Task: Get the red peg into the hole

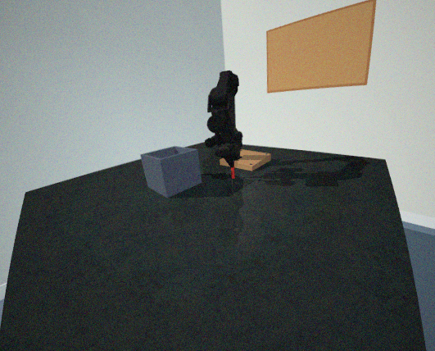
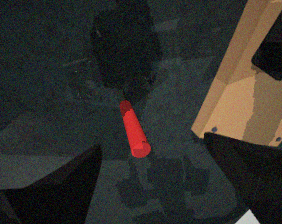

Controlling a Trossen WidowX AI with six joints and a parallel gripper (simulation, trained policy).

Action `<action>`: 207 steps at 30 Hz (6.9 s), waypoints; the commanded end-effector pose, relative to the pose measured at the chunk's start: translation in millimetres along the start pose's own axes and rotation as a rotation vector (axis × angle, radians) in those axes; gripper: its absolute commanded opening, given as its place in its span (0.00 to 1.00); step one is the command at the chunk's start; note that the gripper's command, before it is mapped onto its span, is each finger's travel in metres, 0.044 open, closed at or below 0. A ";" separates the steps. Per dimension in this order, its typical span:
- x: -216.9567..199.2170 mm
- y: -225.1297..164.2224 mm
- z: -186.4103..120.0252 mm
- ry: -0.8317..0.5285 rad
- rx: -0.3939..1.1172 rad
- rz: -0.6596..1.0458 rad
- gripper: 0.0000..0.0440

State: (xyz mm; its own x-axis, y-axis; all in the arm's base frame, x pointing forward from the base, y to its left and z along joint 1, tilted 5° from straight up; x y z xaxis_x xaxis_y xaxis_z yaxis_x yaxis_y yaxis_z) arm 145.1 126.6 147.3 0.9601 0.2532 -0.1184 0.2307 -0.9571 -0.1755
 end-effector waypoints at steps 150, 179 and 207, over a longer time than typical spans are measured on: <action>137.9 173.5 -47.0 0.276 0.049 -0.060 0.09; 163.0 190.7 -63.9 0.306 0.166 -0.103 0.34; 178.9 190.5 -121.2 0.519 0.346 -0.202 0.30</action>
State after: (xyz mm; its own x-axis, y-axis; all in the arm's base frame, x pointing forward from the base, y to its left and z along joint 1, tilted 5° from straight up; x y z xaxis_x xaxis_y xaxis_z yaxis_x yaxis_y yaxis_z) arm 372.0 -31.6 206.4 0.9022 0.2306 0.3645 0.3852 -0.8110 -0.4403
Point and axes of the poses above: the point midway between the two fingers, 35 mm back from their tips, its own z axis out along the fingers, its own x axis across the jaws, y = z × x, the point moved 6 cm from there along -z, back along the fingers, and after that the axes turned 13 degrees about z, right-handed, at the moved point
